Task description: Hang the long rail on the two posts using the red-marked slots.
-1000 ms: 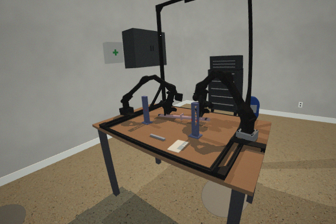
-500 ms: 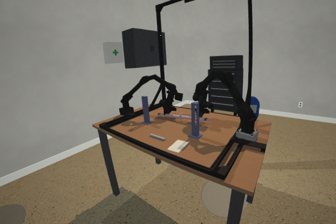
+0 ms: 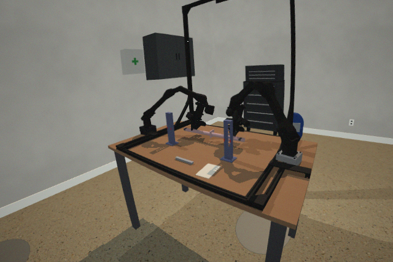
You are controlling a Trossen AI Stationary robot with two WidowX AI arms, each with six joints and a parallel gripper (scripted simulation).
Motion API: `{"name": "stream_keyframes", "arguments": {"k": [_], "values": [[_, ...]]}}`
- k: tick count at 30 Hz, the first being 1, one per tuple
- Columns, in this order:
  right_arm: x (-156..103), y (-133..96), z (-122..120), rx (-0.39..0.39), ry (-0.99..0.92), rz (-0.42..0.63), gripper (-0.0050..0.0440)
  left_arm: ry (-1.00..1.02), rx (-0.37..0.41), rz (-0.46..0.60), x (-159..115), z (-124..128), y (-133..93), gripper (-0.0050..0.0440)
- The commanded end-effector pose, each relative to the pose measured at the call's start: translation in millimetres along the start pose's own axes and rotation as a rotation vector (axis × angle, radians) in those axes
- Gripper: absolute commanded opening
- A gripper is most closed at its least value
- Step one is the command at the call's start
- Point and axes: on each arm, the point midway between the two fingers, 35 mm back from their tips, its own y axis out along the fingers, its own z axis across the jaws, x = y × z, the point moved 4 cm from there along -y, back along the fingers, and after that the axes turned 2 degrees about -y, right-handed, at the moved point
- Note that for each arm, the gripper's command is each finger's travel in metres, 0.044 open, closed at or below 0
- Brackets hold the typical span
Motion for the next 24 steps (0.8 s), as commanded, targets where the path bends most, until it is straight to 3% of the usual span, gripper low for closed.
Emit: {"name": "stream_keyframes", "arguments": {"k": [1, 13, 24], "values": [[-0.3, -4.0, 3.8, 0.001, 0.000, -0.004, 0.0000, -0.004, -0.001, 0.006, 2.3, -2.6, -2.6, 0.0000], [-0.4, -4.0, 3.8, 0.002, 0.000, -0.004, 0.0000, -0.004, -0.002, 0.006, 2.3, -2.5, -2.6, 0.0000], [-1.8, -4.1, 0.1, 0.047, -0.005, -0.013, 0.0000, -0.002, -0.058, 0.009, 1.8, 1.3, -2.5, 0.0000]]}}
